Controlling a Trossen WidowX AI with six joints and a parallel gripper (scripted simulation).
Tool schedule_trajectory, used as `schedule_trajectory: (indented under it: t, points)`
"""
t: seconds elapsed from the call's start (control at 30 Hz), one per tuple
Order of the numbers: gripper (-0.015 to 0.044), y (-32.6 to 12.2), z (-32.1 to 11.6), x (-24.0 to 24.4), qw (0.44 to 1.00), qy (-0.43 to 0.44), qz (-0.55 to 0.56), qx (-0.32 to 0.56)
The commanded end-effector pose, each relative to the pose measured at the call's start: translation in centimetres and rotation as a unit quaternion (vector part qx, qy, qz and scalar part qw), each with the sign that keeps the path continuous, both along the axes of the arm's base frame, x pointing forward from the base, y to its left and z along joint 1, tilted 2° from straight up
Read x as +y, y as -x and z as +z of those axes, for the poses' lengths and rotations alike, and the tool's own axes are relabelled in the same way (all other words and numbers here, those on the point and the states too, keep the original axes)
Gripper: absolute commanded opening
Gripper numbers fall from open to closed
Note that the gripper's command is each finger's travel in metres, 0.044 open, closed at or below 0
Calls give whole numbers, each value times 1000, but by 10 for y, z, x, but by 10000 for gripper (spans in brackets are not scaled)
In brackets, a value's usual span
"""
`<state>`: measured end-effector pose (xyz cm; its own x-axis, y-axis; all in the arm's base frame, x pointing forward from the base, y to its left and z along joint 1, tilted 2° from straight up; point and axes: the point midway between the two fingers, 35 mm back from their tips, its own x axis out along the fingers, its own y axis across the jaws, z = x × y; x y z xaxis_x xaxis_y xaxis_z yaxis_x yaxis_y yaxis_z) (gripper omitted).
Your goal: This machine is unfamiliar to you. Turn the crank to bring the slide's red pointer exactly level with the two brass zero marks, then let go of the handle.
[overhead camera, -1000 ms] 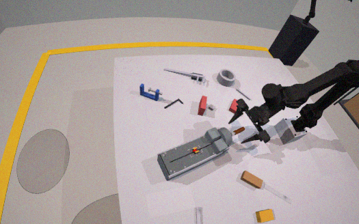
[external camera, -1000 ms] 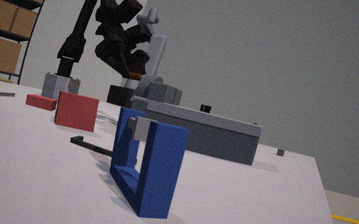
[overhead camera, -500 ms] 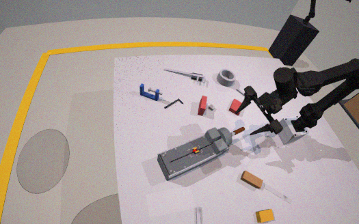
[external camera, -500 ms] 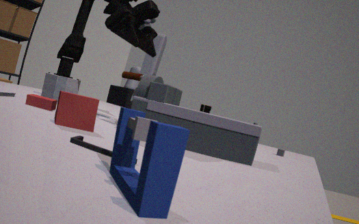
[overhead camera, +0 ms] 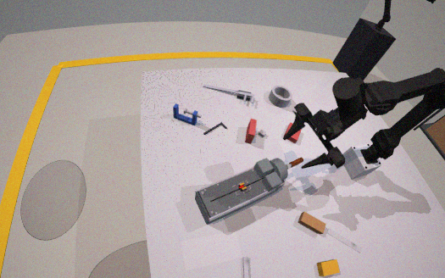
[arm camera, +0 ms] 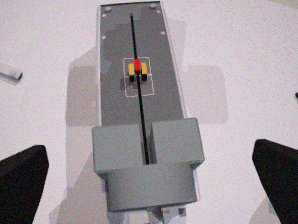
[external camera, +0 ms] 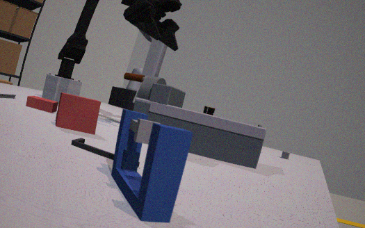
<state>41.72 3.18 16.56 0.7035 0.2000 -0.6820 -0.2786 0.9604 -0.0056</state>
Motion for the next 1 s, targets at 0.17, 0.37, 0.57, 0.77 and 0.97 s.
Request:
schedule_trajectory:
  t: [0.17, 0.37, 0.57, 0.77, 0.97]
  points:
    - [440, -40, 3, 17, 999, -10, -30, 22]
    - [440, -64, 2, 29, 998, -15, -48, 33]
    - [440, -71, -11, 32, 998, -16, -52, 36]
    - [440, -73, -49, 32, 998, -16, -52, 36]
    - [440, -73, -49, 32, 998, -16, -52, 36]
